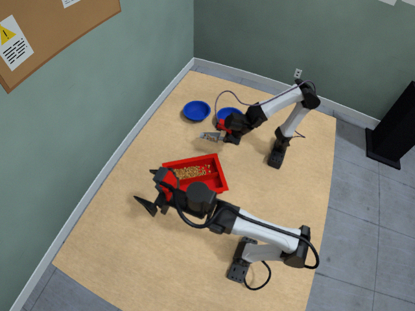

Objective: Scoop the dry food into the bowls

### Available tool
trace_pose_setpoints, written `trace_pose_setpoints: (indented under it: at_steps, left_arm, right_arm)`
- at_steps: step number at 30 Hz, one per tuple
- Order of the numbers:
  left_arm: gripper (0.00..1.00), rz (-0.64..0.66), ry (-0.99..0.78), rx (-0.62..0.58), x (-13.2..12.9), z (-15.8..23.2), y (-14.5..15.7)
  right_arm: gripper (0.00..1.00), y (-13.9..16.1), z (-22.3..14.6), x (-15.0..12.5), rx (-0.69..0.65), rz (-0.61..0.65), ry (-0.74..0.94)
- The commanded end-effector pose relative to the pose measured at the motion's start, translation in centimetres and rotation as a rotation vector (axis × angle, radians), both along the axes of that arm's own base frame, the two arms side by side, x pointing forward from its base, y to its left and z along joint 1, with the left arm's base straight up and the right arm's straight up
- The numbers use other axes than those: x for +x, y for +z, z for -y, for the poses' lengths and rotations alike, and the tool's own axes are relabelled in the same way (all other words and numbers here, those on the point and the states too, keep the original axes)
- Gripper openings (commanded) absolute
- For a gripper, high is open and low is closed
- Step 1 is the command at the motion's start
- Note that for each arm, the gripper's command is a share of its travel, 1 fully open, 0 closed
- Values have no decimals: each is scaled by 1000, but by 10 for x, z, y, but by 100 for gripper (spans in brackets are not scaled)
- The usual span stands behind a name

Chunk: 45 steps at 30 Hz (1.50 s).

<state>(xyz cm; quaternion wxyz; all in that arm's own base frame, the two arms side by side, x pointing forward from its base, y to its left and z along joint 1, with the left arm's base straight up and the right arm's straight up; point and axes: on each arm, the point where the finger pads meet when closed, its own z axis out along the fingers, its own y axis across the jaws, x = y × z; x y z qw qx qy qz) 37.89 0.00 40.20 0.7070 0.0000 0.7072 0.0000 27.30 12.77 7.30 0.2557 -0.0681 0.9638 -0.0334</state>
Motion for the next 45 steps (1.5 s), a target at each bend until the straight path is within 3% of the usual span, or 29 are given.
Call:
trace_pose_setpoints:
  at_steps: [1, 8, 11, 25, 29, 31, 37, 45]
  left_arm:
    - [100, 40, 0, -1, -4, 0, 16]
    - [100, 40, 0, -1, -4, 0, 16]
    - [100, 40, 0, -1, -4, 0, 16]
    - [100, 40, 0, -1, -4, 0, 16]
    - [100, 40, 0, -1, -4, 0, 16]
    - [100, 40, 0, -1, -4, 0, 16]
    - [100, 40, 0, -1, -4, 0, 16]
    - [100, 40, 0, -1, -4, 0, 16]
  right_arm:
    - [0, 9, 27, 2, -10, 50, -137]
    - [0, 4, 68, -8, -48, 72, -312]
    - [0, 10, 67, -2, -28, 102, -327]
    - [0, -3, 148, -31, -118, 171, -685]
    - [0, 5, 146, -23, -95, 197, -694]
    - [0, -10, 151, -36, -126, 156, -689]
    - [0, -15, 148, -39, -144, 123, -649]
    - [0, -3, 146, -30, -94, 135, -661]
